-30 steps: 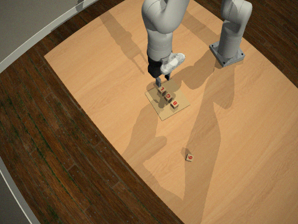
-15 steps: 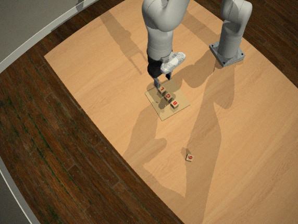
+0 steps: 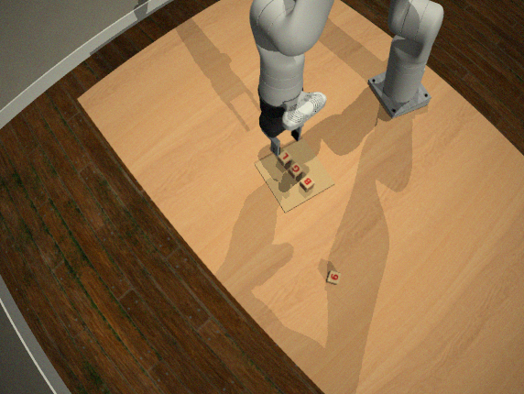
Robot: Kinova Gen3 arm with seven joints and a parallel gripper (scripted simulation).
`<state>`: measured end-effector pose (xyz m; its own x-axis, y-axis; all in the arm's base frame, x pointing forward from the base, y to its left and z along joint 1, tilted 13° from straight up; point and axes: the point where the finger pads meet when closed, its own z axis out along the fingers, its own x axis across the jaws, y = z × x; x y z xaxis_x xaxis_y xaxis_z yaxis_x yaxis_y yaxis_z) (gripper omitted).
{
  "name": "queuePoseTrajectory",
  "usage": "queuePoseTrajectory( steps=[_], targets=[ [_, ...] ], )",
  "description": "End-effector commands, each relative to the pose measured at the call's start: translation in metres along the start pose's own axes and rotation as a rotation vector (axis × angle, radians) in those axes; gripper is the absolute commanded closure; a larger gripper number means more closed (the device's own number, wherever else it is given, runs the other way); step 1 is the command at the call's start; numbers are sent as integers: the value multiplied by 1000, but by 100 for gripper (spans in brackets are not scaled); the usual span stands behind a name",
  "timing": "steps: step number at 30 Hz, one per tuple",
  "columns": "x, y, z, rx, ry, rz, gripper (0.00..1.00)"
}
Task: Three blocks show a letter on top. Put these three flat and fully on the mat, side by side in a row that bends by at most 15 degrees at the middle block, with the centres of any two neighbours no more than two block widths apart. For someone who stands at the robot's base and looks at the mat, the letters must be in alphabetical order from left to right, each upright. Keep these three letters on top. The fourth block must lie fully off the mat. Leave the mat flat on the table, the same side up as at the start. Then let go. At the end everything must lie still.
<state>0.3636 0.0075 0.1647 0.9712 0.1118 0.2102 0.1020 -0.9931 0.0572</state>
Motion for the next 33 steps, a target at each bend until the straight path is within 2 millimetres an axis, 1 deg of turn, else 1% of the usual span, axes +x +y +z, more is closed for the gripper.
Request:
queuePoseTrajectory(
  steps=[1,33],
  targets=[
    [-2,0,2,0,-1,6,0],
    [-3,0,7,0,-1,13,0]
  ],
)
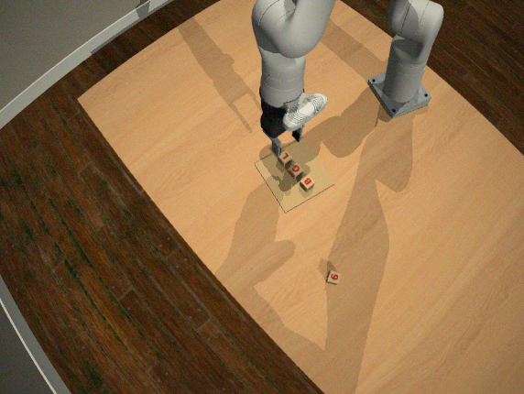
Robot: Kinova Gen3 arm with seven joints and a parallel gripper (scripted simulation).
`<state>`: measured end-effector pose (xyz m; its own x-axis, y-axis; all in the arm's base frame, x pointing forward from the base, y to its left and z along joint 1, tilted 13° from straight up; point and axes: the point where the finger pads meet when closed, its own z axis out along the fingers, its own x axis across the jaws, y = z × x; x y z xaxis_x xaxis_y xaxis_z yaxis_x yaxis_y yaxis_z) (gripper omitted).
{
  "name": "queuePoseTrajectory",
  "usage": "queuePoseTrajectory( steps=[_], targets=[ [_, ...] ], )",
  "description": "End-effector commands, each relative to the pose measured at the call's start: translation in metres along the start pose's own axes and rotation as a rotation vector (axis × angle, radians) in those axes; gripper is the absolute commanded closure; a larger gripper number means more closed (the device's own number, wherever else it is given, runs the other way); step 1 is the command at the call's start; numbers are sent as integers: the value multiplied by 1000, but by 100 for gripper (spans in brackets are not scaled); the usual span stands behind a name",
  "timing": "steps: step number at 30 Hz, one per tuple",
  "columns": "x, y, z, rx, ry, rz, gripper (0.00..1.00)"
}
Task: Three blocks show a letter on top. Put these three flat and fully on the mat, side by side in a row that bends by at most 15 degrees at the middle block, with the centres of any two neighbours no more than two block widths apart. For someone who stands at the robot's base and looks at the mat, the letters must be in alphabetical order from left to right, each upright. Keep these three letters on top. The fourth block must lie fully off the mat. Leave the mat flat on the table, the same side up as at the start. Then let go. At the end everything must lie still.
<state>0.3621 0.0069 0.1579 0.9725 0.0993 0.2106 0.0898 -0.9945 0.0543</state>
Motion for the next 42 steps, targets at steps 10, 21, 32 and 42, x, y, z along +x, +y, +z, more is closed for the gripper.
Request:
queuePoseTrajectory(
  steps=[10,21,32,42],
  targets=[
    [0,0,11,0,-1,1,0],
    [0,0,25,0,-1,1,0],
    [0,0,39,0,-1,1,0],
    [0,0,49,0,-1,1,0]
  ],
)
